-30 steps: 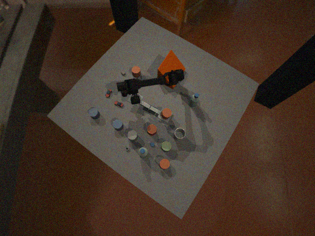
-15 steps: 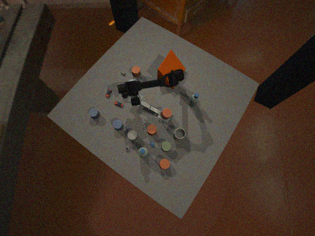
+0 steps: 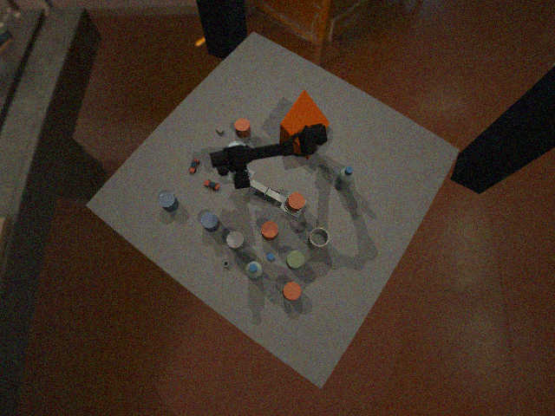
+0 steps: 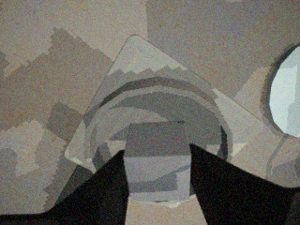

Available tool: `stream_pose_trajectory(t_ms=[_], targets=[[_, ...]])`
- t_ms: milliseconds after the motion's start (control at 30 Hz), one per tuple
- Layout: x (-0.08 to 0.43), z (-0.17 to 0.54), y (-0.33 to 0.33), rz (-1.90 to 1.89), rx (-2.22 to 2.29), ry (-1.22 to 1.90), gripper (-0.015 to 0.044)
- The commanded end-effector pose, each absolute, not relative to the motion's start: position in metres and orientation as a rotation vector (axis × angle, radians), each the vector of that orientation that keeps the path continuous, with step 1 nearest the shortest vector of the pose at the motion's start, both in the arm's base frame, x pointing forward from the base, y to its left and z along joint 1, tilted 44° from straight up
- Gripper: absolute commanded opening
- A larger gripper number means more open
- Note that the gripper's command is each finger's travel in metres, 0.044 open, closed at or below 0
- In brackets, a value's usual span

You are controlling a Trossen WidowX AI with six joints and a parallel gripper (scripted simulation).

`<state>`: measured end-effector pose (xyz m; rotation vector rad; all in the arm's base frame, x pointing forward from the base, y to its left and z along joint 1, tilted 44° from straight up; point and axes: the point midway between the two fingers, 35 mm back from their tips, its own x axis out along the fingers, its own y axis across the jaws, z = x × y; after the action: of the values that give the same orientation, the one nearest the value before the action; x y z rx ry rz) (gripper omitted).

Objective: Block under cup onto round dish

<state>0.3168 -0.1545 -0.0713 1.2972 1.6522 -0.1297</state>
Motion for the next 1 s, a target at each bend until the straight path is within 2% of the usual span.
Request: stream_pose_trajectory(t_ms=[0,67,100,700,967], targets=[[0.316,-0.072,-0.154,-0.131,1.300,1.657,0.0056],[0.317,-0.068,-0.158,-0.132,1.300,1.657,0.0003],[0.317,-0.064,-0.162,-0.133,1.300,1.657,0.0000],[0.310,-0.004,-0.218,-0.136,1.298,1.658,0.0000],[0.292,-0.034,-0.226,-0.141,1.292,1.655,0.0000]])
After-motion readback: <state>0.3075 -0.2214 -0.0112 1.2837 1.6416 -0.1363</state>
